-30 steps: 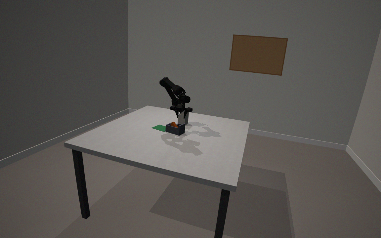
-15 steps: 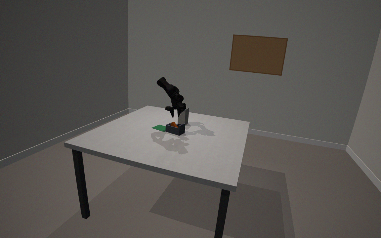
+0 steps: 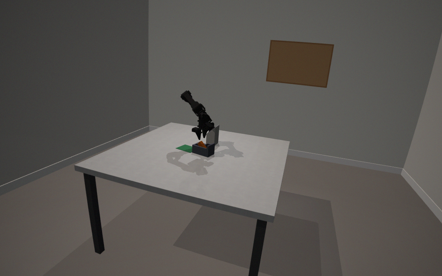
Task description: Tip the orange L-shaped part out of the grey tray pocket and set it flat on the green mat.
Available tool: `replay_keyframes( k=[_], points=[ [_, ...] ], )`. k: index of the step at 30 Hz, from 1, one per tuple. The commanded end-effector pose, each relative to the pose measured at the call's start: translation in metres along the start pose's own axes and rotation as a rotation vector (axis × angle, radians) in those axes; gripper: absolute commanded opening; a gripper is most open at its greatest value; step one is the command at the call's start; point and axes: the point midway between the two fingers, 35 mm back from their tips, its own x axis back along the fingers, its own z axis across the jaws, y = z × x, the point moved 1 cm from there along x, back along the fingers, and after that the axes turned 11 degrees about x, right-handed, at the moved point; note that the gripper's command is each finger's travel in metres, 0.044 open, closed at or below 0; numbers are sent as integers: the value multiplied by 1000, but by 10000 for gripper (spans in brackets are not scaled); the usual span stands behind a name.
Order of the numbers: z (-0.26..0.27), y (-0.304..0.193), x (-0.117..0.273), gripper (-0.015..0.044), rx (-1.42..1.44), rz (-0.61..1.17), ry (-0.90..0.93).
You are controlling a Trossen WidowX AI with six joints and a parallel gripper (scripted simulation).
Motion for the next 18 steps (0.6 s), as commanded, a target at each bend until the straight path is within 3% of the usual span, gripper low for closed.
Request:
replay_keyframes(
  k=[1, 18],
  points=[
    [2, -1, -7, 280, 11, 7, 1],
    [1, 0, -32, 280, 11, 7, 0]
  ],
)
